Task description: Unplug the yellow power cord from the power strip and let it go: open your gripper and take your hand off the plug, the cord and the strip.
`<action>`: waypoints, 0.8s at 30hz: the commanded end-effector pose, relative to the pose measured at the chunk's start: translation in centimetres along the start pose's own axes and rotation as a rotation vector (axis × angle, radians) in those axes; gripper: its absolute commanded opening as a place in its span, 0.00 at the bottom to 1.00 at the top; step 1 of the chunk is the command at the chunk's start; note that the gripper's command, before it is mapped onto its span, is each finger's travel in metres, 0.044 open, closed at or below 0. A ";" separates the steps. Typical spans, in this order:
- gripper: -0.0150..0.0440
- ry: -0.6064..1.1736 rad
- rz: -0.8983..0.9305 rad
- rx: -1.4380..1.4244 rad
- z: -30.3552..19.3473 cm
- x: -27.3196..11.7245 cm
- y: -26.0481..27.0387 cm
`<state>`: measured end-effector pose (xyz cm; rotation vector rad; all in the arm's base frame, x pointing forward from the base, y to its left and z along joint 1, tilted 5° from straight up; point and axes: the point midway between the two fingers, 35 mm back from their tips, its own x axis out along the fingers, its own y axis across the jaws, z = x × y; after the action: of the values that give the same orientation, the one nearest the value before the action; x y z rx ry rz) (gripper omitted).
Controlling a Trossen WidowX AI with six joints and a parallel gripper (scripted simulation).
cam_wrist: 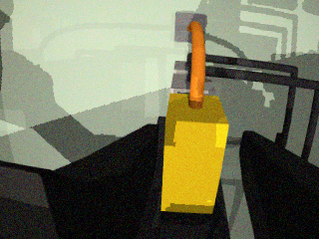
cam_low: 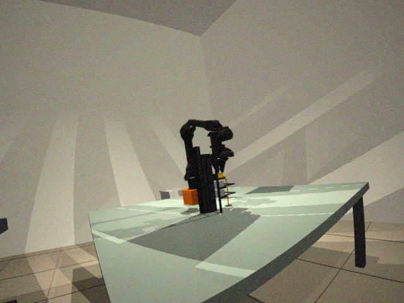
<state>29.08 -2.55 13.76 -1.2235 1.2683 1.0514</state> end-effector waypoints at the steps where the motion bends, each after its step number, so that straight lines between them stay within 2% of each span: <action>1: 0.53 -0.003 0.004 -0.006 -0.5 0.0 0.1; 16: 0.53 -0.002 0.004 -0.006 -0.6 1.2 0.2; 20: 0.35 0.001 0.001 0.000 -0.7 1.0 0.1; 24: 0.30 0.001 0.001 0.000 -0.7 1.0 0.1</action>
<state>28.95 -3.28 12.83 -1.2231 1.2707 1.0542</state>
